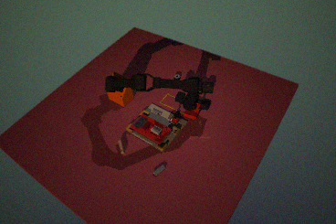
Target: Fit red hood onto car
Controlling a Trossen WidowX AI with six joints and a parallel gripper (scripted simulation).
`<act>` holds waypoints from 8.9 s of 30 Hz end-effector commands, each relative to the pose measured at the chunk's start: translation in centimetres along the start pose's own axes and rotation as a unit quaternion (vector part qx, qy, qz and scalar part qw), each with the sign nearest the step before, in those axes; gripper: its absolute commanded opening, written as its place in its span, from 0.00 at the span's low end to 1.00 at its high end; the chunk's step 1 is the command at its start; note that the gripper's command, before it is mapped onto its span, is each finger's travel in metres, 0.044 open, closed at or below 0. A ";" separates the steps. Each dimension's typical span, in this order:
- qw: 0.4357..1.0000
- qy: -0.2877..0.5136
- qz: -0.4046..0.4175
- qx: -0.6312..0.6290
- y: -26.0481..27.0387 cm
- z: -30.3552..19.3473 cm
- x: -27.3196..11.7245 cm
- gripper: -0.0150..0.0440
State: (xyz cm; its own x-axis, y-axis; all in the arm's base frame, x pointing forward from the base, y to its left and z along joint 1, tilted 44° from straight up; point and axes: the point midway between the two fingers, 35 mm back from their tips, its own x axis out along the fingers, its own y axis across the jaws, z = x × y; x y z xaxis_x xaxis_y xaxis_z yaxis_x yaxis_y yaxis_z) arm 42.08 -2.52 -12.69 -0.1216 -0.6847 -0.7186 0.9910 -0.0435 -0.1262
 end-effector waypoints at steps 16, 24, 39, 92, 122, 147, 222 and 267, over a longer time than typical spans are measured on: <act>1.000 0.004 0.006 0.004 0.2 0.0 -5.4 0.25; 1.000 0.004 0.006 0.004 0.2 0.0 -7.5 0.25; 1.000 0.003 0.005 -0.028 0.0 1.2 -8.8 0.25; 0.888 0.004 0.006 -0.459 -7.3 15.9 -9.5 0.25; 0.776 0.001 0.002 -0.630 -13.0 19.9 -8.4 0.25; 0.776 0.000 0.002 -0.630 -13.0 20.2 -3.8 0.25; 0.778 0.000 0.003 -0.628 -12.9 20.2 -1.9 0.25; 0.778 -0.002 0.000 -0.628 -12.9 20.1 -9.0 1.00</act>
State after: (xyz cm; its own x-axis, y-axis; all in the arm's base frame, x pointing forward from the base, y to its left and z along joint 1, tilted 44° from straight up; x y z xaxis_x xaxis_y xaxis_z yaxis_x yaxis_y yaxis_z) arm 31.52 -10.45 9.12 -0.1174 -0.6895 -0.7148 0.1505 0.6991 -0.6990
